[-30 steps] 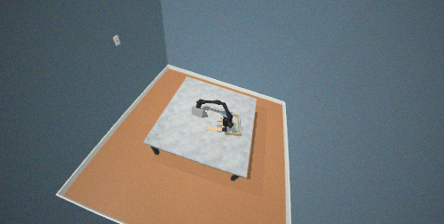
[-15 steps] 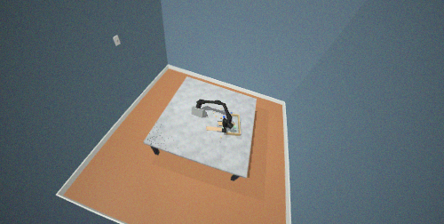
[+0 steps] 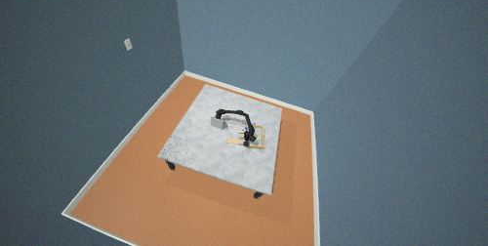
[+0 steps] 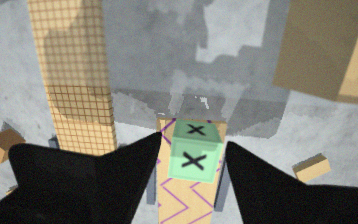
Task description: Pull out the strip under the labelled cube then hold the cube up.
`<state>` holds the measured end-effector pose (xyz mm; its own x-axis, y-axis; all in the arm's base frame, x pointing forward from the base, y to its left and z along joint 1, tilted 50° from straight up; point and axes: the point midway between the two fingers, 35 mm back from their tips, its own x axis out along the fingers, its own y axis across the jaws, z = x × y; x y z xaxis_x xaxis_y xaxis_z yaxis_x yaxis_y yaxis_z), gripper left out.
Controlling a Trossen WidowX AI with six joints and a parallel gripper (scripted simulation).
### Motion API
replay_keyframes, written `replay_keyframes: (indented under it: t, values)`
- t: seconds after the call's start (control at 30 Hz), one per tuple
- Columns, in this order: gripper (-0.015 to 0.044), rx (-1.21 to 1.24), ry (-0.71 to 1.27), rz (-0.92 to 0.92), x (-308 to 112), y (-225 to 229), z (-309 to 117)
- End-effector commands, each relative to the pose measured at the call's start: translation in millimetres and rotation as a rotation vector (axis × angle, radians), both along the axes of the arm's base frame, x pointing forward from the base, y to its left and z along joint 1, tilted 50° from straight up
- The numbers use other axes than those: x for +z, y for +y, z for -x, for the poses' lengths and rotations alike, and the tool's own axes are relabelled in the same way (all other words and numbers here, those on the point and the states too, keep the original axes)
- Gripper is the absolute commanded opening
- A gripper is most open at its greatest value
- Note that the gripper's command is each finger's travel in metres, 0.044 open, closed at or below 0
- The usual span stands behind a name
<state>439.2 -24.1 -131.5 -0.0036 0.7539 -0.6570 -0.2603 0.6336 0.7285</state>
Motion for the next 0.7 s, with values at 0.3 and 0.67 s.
replay_keyframes:
  t: [0.3, 0.67]
  values:
    - [0.0098, 0.000, 0.000, 0.000, 0.1, -0.2, -0.1]
    - [0.0000, -0.002, 0.003, 0.000, 14.7, -10.9, 19.9]
